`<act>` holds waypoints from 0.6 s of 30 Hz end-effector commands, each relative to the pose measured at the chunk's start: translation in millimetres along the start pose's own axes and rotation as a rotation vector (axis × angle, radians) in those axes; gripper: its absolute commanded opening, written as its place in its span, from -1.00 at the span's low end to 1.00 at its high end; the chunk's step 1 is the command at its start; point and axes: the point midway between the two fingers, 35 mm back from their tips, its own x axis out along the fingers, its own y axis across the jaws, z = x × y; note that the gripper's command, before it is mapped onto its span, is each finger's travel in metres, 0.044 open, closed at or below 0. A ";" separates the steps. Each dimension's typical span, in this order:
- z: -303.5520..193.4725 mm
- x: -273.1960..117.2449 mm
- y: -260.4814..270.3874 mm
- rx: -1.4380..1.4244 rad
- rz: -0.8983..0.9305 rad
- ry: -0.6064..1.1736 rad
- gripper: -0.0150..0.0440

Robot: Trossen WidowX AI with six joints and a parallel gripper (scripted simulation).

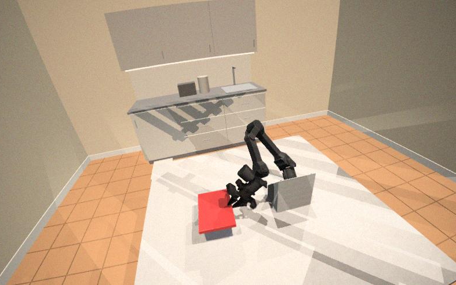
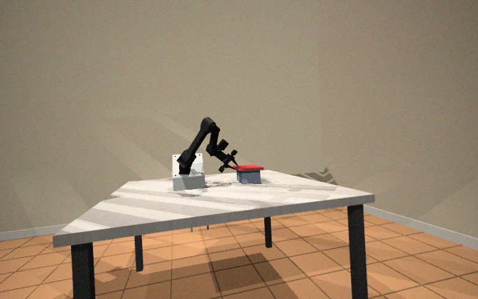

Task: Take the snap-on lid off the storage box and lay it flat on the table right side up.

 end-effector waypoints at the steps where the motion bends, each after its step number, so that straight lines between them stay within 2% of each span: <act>1: -0.5 -2.6 2.6 0.007 0.006 -0.003 -0.49; 18: -0.6 -5.1 5.0 0.007 0.006 -0.003 -0.49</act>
